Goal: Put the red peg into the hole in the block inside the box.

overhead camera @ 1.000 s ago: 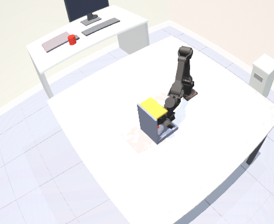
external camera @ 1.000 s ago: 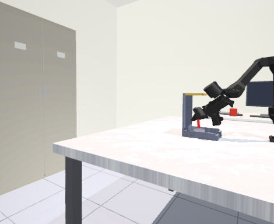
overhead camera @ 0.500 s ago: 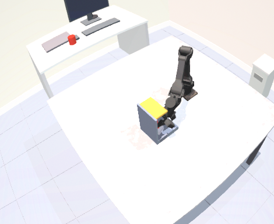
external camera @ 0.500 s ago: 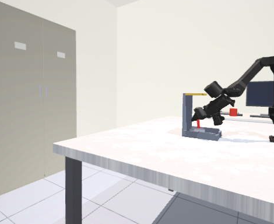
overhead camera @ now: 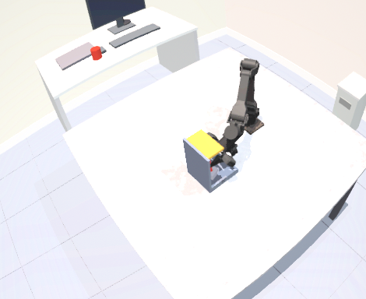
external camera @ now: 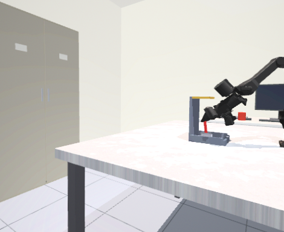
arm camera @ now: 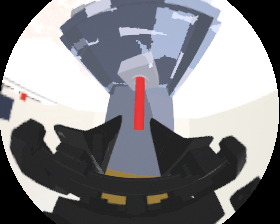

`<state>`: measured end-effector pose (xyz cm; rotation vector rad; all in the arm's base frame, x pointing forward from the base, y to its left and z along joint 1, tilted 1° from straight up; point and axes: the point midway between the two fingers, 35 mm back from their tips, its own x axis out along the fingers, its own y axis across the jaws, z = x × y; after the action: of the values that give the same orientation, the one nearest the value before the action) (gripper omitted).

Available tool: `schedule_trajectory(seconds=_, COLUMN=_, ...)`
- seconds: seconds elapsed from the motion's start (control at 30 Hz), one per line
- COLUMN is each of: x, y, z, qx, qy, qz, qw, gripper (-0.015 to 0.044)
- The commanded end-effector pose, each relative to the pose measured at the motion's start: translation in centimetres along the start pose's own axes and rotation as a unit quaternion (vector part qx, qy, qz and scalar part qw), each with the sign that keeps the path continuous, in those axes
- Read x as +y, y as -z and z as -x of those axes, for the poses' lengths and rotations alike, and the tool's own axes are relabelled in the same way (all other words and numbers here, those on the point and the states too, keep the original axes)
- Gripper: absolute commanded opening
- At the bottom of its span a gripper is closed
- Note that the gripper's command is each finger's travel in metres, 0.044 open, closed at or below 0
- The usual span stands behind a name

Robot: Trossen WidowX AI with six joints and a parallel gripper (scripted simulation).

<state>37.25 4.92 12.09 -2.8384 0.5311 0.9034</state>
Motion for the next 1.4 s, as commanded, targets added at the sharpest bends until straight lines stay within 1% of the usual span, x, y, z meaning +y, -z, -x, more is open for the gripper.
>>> schedule_trajectory(seconds=0.0, x=-0.1, y=0.9, z=0.9, qx=0.006, qy=0.002, qz=-0.007, qw=1.0, gripper=0.022)
schedule_trajectory(seconds=0.3, x=0.1, y=1.3, z=2.4, qx=0.003, qy=0.001, qz=-0.004, qw=1.0, gripper=0.022)
schedule_trajectory(seconds=0.8, x=0.1, y=1.3, z=2.4, qx=0.003, qy=0.001, qz=-0.004, qw=1.0, gripper=0.022)
schedule_trajectory(seconds=1.0, x=0.1, y=1.0, z=2.2, qx=0.0, qy=0.001, qz=0.001, qw=1.0, gripper=0.0062)
schedule_trajectory(seconds=1.3, x=0.1, y=1.0, z=2.2, qx=0.0, qy=0.001, qz=0.001, qw=1.0, gripper=0.0002)
schedule_trajectory(seconds=1.37, x=0.1, y=1.0, z=2.2, qx=0.0, qy=0.001, qz=0.001, qw=1.0, gripper=0.0)
